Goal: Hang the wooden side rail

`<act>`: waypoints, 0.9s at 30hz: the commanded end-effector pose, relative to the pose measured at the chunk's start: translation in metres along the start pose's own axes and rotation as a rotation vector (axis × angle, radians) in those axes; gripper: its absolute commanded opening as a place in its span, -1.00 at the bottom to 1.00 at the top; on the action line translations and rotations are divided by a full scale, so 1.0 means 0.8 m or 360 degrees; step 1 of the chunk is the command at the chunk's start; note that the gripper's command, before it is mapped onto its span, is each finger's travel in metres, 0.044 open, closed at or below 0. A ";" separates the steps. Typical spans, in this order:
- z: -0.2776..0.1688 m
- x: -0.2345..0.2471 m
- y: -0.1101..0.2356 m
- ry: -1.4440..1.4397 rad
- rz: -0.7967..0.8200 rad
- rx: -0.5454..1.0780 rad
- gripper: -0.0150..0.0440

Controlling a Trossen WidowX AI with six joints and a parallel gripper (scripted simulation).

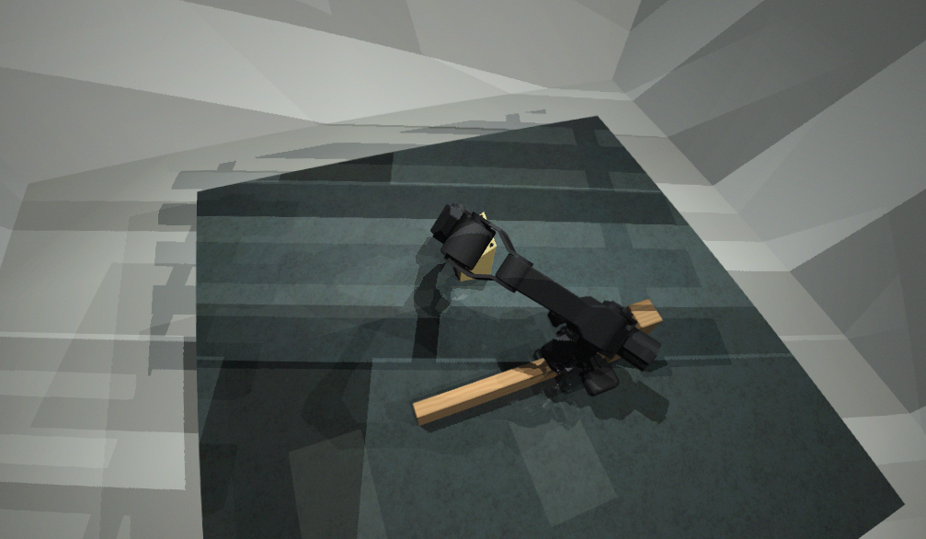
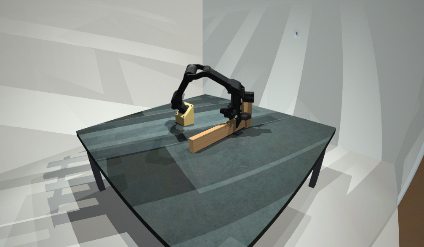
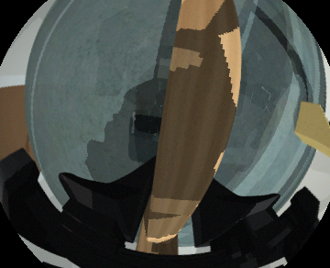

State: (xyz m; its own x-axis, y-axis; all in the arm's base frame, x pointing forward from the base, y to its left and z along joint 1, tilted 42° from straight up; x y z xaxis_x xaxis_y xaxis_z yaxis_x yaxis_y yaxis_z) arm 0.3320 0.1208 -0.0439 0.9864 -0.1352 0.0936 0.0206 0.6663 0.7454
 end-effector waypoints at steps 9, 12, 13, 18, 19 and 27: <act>-0.001 0.000 -0.001 0.0003 0.0005 0.0006 -0.49; -0.001 0.000 -0.002 0.0003 0.0005 0.0006 -0.49; -0.001 0.000 -0.002 0.0003 0.0005 0.0006 -0.49; -0.001 0.000 -0.003 0.0003 0.0005 0.0006 -0.49; -0.001 0.000 -0.003 0.0003 0.0005 0.0006 -0.49; 0.000 -0.001 -0.003 0.0004 0.0000 0.0000 -0.14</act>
State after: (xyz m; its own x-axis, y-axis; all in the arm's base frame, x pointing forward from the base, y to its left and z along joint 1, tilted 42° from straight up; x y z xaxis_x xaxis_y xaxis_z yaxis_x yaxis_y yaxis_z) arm 0.3310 0.1197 -0.0458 0.9868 -0.1336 0.0919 0.0209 0.6664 0.7453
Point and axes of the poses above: the point midway between the two fingers, 35 mm back from their tips, its own y axis back along the fingers, its own x axis across the jaws, z = x × y, the point moved 8 cm from there along y, back along the fingers, and after that the axes turned 12 degrees about -y, right-handed, at the moved point
